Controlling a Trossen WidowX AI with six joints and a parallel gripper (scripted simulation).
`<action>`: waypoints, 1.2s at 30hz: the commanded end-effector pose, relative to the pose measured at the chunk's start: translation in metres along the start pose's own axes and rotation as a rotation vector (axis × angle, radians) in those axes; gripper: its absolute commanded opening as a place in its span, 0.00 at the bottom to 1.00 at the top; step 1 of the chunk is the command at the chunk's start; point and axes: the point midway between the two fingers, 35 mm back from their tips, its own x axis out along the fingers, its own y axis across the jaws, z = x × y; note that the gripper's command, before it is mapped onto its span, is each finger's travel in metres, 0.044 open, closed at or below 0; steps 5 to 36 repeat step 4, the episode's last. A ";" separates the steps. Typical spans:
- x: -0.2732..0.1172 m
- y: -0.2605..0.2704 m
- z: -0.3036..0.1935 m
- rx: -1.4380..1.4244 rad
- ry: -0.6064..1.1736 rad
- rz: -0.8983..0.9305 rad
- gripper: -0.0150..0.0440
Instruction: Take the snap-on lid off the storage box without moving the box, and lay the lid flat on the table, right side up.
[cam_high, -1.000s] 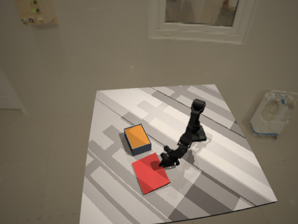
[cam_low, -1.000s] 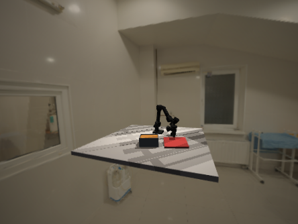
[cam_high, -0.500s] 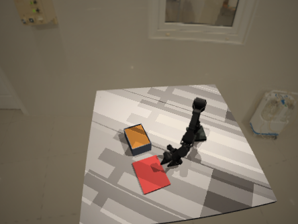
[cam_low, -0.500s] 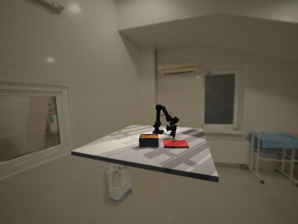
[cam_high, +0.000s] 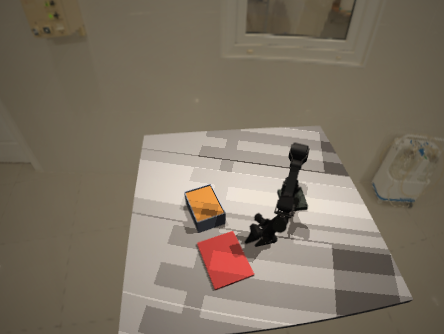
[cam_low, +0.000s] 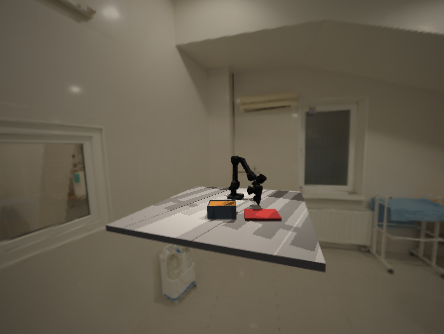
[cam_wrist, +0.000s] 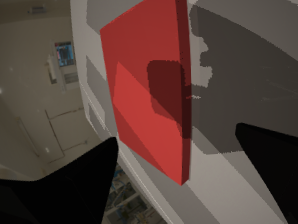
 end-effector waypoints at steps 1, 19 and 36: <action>-0.006 -0.007 0.001 -0.001 -0.003 -0.001 1.00; -0.011 -0.011 0.001 -0.001 -0.003 -0.002 1.00; -0.011 -0.011 0.001 -0.001 -0.003 -0.002 1.00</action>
